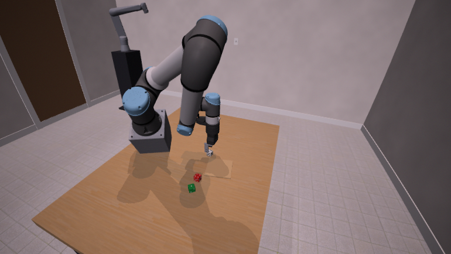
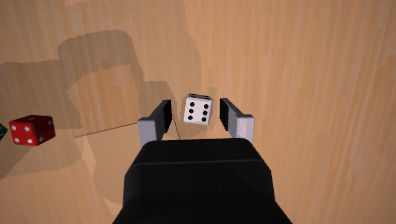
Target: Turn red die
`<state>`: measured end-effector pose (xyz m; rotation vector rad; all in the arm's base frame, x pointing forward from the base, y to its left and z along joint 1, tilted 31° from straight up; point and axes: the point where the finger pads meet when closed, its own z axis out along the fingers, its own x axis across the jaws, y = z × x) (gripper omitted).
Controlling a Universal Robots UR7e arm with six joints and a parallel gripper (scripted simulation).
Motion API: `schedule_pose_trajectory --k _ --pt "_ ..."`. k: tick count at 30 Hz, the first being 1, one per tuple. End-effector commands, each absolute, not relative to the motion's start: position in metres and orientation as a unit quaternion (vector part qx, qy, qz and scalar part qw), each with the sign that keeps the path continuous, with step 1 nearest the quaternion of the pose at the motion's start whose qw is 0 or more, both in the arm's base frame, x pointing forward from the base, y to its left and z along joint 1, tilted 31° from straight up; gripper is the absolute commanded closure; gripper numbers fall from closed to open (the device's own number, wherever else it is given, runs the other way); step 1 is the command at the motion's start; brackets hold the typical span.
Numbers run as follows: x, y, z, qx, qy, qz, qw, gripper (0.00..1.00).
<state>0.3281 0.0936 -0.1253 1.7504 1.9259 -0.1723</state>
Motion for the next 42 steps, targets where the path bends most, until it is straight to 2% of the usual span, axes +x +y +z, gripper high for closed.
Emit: schedule_pose_trajectory --k 1,42 --pt "0.3283 0.0938 -0.1250 0.647 0.712 -0.063 0.264 0.00" --pt "0.3263 0.0968 -0.1192 0.647 0.712 -0.063 0.264 0.00"
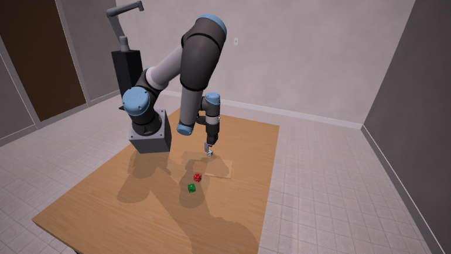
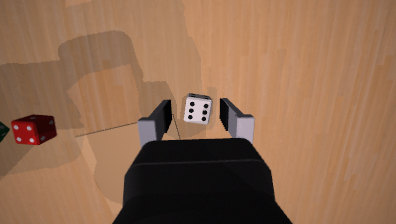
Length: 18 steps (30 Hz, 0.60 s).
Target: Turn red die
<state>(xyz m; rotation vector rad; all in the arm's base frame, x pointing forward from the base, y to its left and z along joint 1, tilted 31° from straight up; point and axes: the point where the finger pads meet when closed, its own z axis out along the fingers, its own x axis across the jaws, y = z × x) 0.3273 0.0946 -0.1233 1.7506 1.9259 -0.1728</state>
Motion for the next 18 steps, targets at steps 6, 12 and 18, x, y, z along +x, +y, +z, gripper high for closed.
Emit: schedule_pose_trajectory --k 6,12,18 --pt "0.322 0.103 -0.108 0.647 0.712 -0.063 0.264 0.00" --pt "0.319 0.108 -0.097 0.647 0.712 -0.063 0.264 0.00" --pt "0.313 0.117 -0.080 0.647 0.712 -0.063 0.264 0.00"
